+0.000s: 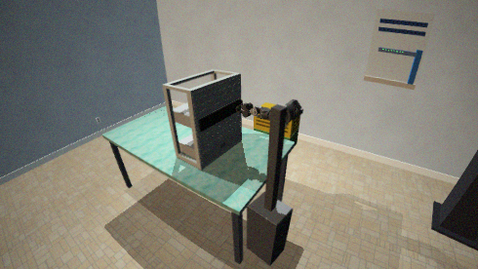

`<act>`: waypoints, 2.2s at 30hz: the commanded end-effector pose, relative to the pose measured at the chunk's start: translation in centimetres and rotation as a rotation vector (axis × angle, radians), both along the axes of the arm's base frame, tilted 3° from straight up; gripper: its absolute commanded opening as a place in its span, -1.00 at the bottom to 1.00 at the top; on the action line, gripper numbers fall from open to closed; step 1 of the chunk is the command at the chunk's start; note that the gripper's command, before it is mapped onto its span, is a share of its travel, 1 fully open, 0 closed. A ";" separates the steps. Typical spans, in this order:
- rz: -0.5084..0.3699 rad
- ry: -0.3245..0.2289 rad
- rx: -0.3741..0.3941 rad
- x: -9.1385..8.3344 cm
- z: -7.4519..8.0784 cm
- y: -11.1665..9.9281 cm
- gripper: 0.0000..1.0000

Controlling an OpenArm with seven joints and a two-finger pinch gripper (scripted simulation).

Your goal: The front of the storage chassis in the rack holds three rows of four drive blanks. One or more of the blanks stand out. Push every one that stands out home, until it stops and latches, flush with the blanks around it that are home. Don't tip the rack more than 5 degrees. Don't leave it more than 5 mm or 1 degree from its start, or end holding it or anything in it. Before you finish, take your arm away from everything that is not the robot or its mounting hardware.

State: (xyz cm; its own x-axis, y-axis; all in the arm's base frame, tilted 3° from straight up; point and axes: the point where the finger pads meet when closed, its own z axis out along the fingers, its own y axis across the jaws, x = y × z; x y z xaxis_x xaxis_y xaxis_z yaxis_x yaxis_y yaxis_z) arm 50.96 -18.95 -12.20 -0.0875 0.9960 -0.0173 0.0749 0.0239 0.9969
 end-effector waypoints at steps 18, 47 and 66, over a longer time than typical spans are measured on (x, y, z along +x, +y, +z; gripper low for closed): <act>0.043 -0.127 0.020 -0.3 4.0 1.2 -1.00; 0.041 -0.128 0.019 -9.3 4.2 0.2 -1.00; 0.038 -0.123 0.019 -8.5 0.3 -1.2 -1.00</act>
State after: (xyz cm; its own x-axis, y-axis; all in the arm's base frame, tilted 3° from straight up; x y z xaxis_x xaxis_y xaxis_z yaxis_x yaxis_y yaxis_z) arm 42.45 -20.25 -11.85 -0.1159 0.9932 -0.0055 -0.0502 -0.0003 0.9987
